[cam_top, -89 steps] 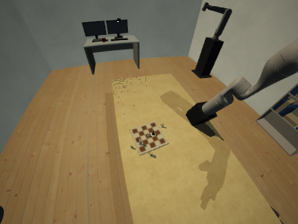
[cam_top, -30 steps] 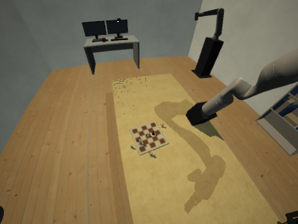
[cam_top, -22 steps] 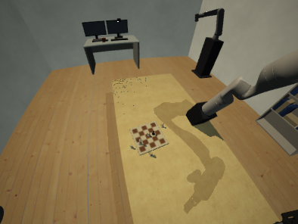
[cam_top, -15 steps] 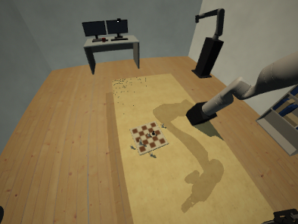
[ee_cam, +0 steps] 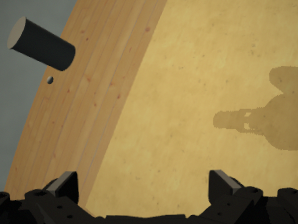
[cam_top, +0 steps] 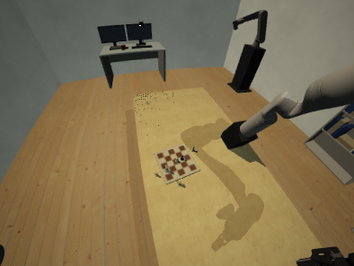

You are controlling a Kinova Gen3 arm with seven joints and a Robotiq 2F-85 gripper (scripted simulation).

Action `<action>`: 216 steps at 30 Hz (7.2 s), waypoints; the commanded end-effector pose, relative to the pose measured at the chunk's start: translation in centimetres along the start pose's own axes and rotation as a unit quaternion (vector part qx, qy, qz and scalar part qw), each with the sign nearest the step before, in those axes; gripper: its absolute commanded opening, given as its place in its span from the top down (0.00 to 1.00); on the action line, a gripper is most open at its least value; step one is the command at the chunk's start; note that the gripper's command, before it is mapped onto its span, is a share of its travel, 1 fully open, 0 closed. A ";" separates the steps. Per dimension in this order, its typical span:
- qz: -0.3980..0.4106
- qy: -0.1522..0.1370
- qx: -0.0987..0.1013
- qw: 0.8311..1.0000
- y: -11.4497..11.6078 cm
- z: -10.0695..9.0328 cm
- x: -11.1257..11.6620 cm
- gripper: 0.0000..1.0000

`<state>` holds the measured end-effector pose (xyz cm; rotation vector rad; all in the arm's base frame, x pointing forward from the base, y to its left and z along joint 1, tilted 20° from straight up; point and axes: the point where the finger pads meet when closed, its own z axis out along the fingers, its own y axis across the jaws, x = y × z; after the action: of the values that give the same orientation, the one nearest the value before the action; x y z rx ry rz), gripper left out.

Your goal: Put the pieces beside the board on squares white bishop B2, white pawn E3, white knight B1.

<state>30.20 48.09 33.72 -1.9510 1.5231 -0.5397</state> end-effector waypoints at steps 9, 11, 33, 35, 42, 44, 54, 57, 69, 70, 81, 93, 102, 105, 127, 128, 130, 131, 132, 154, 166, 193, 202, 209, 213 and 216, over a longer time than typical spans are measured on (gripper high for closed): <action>0.001 0.027 -0.027 0.999 1.0 3.3 1.3 0.00; 0.001 0.027 -0.027 0.999 1.0 3.3 1.3 0.00; -0.001 0.060 -0.058 0.996 2.5 7.1 3.2 0.00; -0.002 0.076 -0.074 0.994 3.3 8.8 4.2 0.00; -0.002 0.076 -0.074 0.994 3.3 8.8 4.2 0.00; -0.004 0.092 -0.089 0.992 4.1 10.5 5.2 0.00; -0.005 0.108 -0.104 0.989 5.0 12.0 6.2 0.00; -0.005 0.108 -0.104 0.989 5.0 12.0 6.2 0.00; -0.007 0.122 -0.118 0.985 5.9 13.5 7.2 0.00; -0.007 0.122 -0.118 0.985 5.9 13.5 7.2 0.00; -0.010 0.150 -0.146 0.978 7.8 16.2 9.2 0.00; -0.029 0.246 -0.248 0.936 15.9 24.1 16.9 0.00; -0.040 0.288 -0.296 0.910 20.3 26.7 20.8 0.00; -0.044 0.299 -0.309 0.902 21.5 27.3 21.8 0.00; -0.048 0.311 -0.323 0.893 22.9 27.9 23.0 0.00; -0.048 0.311 -0.323 0.893 22.9 27.9 23.0 0.00; -0.048 0.311 -0.323 0.893 22.9 27.9 23.0 0.00; -0.048 0.311 -0.323 0.893 22.9 27.9 23.0 0.00; -0.048 0.311 -0.323 0.893 22.9 27.9 23.0 0.00; -0.048 0.311 -0.323 0.893 22.9 27.9 23.0 0.00; -0.048 0.311 -0.323 0.893 22.9 27.9 23.0 0.00; -0.048 0.311 -0.323 0.893 17.8 21.0 25.5 0.00; -0.037 0.311 -0.328 0.891 18.3 21.2 25.9 0.00; 0.036 0.313 -0.344 0.884 19.5 21.7 28.6 0.00; 0.115 0.316 -0.358 0.871 21.0 22.0 31.3 0.00; 0.193 0.319 -0.369 0.852 22.4 22.1 33.6 0.00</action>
<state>36.04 19.96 1.16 -2.1031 2.6946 -0.5369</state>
